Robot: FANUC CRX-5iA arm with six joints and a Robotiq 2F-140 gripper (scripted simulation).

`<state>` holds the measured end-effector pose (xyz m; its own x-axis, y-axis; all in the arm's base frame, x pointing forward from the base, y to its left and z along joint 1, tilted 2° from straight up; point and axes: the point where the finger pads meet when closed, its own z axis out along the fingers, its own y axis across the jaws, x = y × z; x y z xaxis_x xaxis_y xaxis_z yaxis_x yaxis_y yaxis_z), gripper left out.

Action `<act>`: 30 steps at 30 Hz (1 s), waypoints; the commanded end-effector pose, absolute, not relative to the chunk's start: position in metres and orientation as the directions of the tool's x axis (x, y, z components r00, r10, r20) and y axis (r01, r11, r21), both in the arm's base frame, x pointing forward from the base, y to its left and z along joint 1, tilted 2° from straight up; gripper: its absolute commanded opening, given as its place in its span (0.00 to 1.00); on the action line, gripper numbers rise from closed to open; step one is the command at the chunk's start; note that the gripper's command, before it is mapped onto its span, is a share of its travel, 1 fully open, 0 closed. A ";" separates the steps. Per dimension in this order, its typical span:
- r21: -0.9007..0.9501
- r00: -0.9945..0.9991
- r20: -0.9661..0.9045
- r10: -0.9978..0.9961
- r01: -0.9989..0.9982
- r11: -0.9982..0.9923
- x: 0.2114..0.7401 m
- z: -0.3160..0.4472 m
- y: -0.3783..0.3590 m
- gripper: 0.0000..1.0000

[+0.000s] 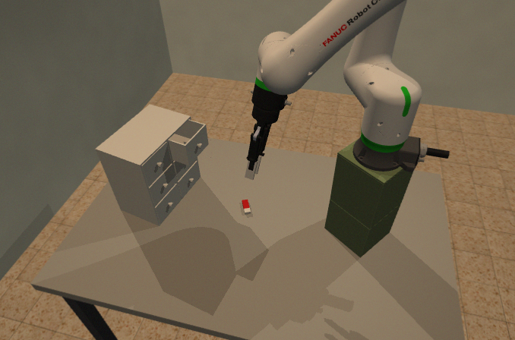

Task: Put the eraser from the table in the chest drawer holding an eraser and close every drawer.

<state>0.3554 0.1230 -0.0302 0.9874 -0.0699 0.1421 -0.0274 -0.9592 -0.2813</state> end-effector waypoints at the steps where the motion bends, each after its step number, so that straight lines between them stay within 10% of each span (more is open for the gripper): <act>1: -0.179 0.994 0.069 -0.089 -0.075 -0.981 0.341 -0.008 0.084 0.20; 21: -0.029 0.989 0.012 -0.145 -0.145 -0.989 0.325 0.025 0.029 0.20; 22: -0.029 0.989 0.012 -0.145 -0.145 -0.989 0.325 0.025 0.029 1.00; 30: -0.029 0.989 0.012 -0.145 -0.145 -0.989 0.325 0.025 0.029 1.00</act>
